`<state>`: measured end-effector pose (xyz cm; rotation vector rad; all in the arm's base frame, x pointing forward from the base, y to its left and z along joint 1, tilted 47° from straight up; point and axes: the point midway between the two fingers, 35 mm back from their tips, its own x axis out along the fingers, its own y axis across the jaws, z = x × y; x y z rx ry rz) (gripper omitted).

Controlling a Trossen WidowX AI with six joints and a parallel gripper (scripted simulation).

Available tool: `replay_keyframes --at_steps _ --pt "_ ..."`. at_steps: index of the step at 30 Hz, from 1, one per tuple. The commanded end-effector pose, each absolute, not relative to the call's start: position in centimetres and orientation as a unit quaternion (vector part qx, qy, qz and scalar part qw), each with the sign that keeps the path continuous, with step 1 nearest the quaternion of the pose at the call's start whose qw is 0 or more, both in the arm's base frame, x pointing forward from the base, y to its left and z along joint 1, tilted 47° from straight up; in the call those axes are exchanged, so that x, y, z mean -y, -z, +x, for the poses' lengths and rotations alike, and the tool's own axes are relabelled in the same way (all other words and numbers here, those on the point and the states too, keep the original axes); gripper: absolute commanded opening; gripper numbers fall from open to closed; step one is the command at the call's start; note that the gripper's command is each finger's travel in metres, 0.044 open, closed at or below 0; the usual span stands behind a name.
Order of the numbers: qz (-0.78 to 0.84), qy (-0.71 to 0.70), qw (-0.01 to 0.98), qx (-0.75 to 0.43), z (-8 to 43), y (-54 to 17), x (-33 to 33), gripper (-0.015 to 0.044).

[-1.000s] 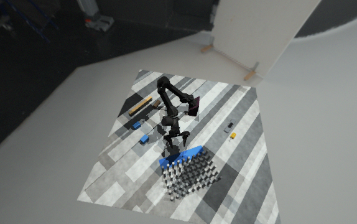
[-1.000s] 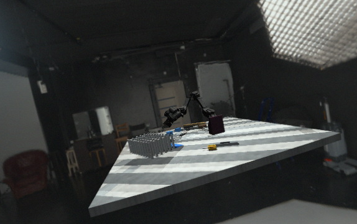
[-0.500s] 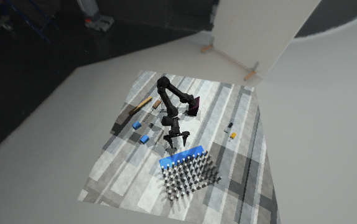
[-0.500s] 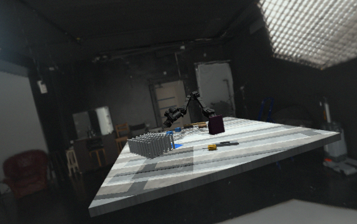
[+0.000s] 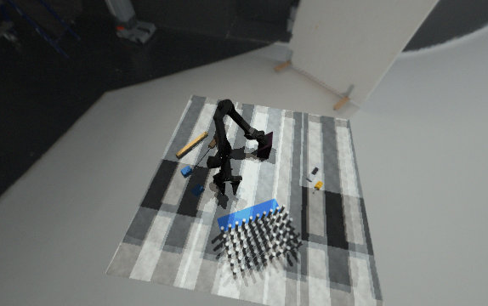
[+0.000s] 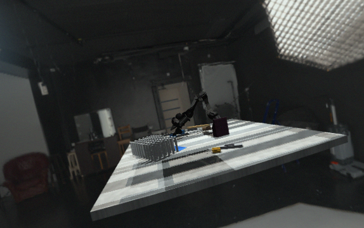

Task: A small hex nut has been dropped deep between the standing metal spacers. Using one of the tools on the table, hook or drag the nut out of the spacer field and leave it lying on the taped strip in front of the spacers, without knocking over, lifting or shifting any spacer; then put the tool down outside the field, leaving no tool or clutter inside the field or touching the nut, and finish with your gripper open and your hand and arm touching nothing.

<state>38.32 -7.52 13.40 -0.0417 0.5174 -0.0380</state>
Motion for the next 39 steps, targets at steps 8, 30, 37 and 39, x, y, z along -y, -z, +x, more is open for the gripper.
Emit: replay_keyframes --at_steps 8,30,37,39 --pt "0.185 0.159 0.948 -0.205 30.7 -19.4 18.3 0.0440" --pt "0.590 0.372 0.716 -0.008 10.4 -23.9 23.5 0.0440" --pt "0.697 0.397 0.582 0.132 5.3 -25.7 21.1 0.0440" --pt "0.719 0.397 0.542 0.177 4.3 -26.2 20.2 0.0440"
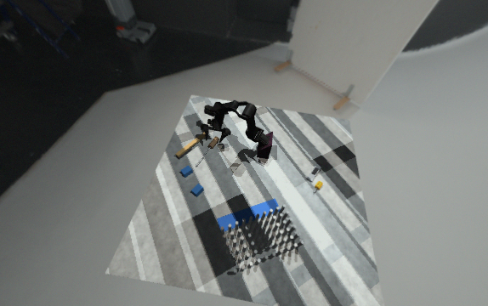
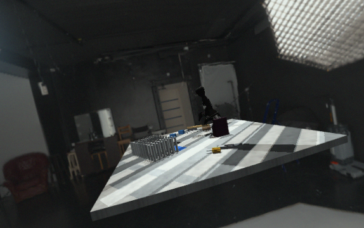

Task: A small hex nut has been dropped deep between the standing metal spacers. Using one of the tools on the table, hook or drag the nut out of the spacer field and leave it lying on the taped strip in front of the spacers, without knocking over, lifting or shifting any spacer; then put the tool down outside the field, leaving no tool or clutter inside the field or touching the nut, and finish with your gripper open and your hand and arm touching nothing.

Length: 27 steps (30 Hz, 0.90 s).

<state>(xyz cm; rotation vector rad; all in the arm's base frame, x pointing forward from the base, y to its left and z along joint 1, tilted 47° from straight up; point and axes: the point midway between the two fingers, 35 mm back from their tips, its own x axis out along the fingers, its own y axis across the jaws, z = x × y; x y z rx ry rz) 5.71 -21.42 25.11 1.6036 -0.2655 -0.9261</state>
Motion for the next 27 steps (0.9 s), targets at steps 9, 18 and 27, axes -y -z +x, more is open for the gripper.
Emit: replay_keyframes --at_steps 9,18,27 --pt "0.768 0.362 0.392 0.353 2.1 -28.4 17.2 0.0440" --pt "0.770 0.371 0.390 0.342 1.5 -26.3 19.7 0.0440" --pt "0.767 0.360 0.395 0.355 2.0 -25.1 22.2 0.0440"
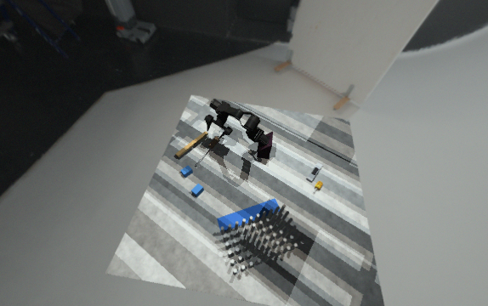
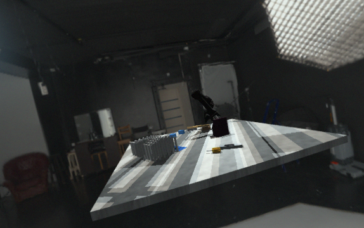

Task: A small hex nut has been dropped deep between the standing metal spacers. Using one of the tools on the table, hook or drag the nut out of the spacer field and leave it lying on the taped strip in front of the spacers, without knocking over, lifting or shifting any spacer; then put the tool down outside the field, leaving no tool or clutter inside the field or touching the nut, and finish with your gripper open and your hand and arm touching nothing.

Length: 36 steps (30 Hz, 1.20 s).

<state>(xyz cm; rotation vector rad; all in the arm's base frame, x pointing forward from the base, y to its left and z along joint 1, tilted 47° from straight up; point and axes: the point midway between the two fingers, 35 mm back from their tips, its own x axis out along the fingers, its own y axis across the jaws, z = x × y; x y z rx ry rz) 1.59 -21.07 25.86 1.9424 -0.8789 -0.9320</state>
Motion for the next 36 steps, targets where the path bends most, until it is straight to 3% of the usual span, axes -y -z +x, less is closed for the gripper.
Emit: replay_keyframes --at_steps 1,12,18,36 --pt "0.767 0.360 0.395 0.355 2.0 -25.1 22.2 0.0440" --pt "0.767 0.360 0.395 0.355 1.8 -25.1 22.2 0.0440" --pt "0.767 0.360 0.395 0.355 1.8 -25.1 22.2 0.0282" --pt "0.768 0.362 0.394 0.352 1.7 -24.3 23.3 0.0280"
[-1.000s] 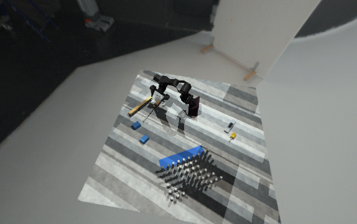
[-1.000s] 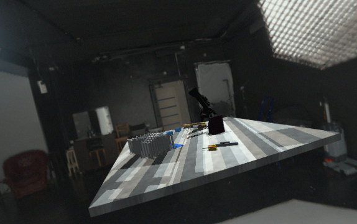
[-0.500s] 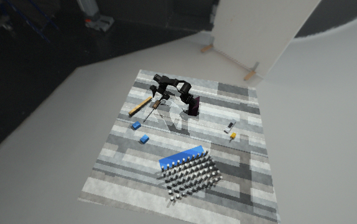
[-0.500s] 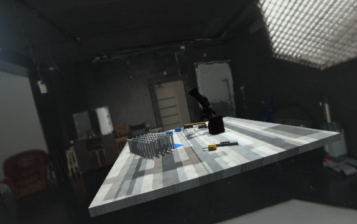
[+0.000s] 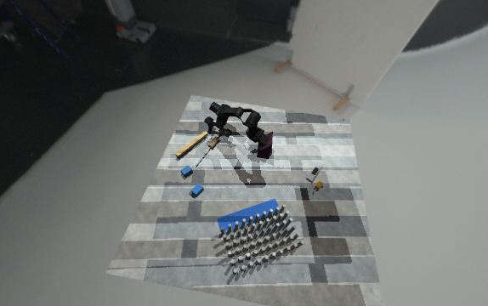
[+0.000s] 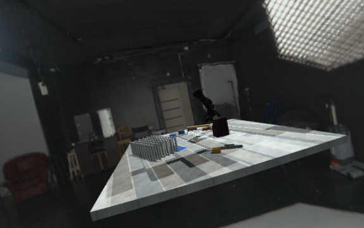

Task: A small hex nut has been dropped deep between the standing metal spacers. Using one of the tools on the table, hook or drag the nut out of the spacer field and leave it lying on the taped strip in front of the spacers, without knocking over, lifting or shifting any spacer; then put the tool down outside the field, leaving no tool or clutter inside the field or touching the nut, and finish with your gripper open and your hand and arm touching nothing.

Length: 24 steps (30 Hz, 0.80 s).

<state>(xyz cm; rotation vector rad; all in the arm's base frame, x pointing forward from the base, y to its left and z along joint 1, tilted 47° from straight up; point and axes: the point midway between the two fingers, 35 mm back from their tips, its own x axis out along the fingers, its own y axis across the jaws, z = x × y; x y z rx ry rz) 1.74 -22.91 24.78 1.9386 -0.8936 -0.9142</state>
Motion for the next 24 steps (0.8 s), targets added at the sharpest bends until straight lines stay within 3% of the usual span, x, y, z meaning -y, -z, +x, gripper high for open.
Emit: replay_keyframes --at_steps 1,24 --pt "0.768 0.362 0.395 0.352 1.7 -24.2 23.4 0.0280" --pt "0.768 0.361 0.395 0.353 2.1 -21.8 26.1 0.0280"
